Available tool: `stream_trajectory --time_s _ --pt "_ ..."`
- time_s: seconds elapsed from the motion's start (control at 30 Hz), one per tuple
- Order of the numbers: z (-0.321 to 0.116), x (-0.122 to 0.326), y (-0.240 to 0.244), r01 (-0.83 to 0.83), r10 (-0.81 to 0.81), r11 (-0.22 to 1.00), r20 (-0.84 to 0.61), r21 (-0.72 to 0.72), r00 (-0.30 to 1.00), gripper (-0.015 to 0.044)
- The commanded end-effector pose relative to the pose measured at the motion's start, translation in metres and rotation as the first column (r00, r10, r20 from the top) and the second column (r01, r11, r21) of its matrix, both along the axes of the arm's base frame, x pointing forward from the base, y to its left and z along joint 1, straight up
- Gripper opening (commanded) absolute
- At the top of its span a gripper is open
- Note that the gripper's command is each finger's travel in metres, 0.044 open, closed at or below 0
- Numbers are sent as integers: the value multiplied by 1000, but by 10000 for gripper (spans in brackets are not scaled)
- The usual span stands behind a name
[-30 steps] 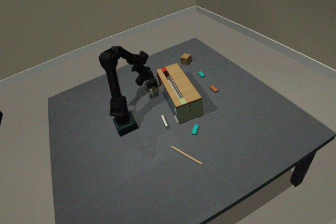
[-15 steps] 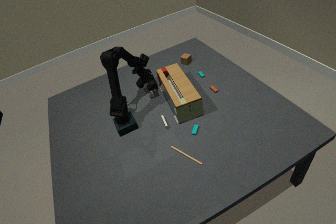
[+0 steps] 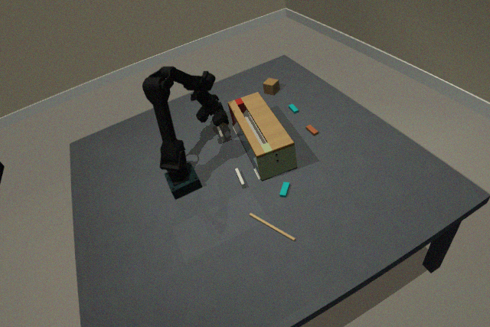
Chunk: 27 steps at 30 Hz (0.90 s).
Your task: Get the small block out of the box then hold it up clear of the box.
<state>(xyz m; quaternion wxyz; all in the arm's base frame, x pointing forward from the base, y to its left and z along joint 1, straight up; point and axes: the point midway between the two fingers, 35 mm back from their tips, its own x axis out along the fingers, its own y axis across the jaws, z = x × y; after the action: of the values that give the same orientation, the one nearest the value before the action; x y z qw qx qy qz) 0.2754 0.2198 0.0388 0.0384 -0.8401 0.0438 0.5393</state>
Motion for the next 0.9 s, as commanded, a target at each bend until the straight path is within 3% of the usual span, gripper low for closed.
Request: stream_trajectory --time_s 0.0,0.2,0.87 --pt "26 0 0 0 0 1000 6 7 1000 0" --pt "31 -1 -4 -26 26 1000 3 8 1000 0" --pt "90 -26 -51 -376 376 927 20 15 927 0"
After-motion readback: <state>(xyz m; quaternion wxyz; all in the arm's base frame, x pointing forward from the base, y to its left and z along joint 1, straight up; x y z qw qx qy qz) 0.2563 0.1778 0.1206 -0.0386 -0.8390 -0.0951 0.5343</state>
